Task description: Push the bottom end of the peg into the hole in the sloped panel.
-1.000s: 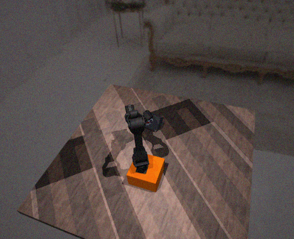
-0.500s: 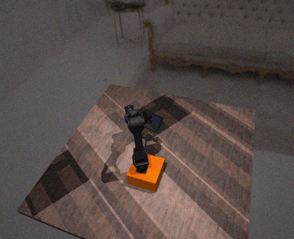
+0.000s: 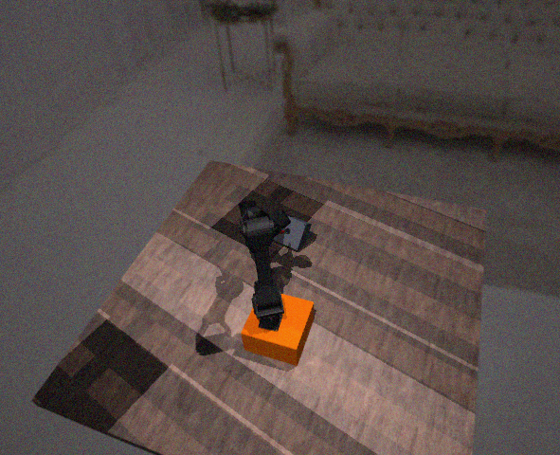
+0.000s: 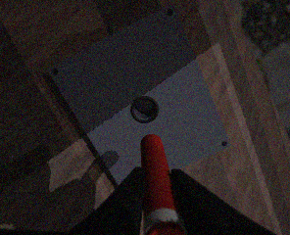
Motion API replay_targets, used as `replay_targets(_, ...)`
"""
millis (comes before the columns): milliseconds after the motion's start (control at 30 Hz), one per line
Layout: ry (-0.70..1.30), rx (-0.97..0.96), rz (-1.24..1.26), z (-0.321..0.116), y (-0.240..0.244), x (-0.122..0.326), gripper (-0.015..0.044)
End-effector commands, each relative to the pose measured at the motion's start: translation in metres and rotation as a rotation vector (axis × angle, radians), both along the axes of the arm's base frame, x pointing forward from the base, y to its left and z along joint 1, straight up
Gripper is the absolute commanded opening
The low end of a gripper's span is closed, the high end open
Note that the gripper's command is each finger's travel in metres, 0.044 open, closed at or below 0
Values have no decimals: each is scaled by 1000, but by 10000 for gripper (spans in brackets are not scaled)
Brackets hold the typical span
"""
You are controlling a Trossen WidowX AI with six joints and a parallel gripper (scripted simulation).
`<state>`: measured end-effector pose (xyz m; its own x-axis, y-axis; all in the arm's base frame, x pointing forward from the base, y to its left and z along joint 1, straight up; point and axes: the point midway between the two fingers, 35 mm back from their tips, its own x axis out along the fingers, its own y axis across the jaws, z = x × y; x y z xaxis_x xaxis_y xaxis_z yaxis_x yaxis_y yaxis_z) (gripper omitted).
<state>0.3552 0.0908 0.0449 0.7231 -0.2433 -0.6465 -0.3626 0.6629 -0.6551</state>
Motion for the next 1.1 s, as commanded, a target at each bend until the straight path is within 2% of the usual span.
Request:
replay_targets(0,-5,-2,9,-2,1,4,0)
replay_targets(1067,-28,0,17,-23,-3,26,0)
